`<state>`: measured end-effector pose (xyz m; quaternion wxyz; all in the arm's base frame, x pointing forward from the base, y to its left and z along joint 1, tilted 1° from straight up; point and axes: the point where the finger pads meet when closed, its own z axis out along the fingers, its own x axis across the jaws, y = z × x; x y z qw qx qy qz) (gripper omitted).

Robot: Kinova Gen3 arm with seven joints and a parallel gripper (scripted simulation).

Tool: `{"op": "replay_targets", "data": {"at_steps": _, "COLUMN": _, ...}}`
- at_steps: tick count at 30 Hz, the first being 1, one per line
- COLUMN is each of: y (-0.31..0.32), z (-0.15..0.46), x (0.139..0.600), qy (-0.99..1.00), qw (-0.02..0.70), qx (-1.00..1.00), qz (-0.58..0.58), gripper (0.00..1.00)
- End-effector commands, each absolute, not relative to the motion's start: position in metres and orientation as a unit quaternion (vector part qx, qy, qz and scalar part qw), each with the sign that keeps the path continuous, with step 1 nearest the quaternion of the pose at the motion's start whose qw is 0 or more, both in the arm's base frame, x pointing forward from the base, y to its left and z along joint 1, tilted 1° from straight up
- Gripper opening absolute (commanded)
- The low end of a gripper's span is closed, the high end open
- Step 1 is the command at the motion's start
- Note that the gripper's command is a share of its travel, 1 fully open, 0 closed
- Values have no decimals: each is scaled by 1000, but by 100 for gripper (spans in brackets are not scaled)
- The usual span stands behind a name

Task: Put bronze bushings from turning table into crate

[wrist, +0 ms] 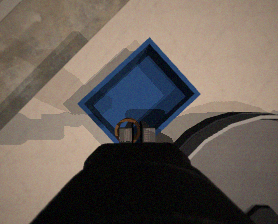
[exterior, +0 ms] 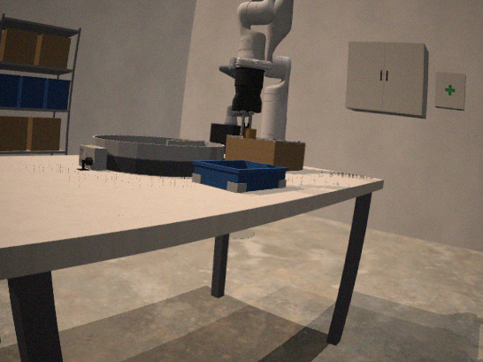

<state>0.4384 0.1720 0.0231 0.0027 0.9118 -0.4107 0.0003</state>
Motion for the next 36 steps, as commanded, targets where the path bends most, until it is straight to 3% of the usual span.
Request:
{"op": "replay_targets", "data": {"at_steps": 1, "y": 170, "z": 19, "x": 437, "qy": -412, "qw": 6, "qx": 911, "qz": -2, "gripper": 0}}
{"op": "replay_targets", "data": {"at_steps": 36, "y": 171, "z": -28, "x": 436, "qy": -410, "qw": 5, "qx": 912, "qz": -2, "gripper": 0}}
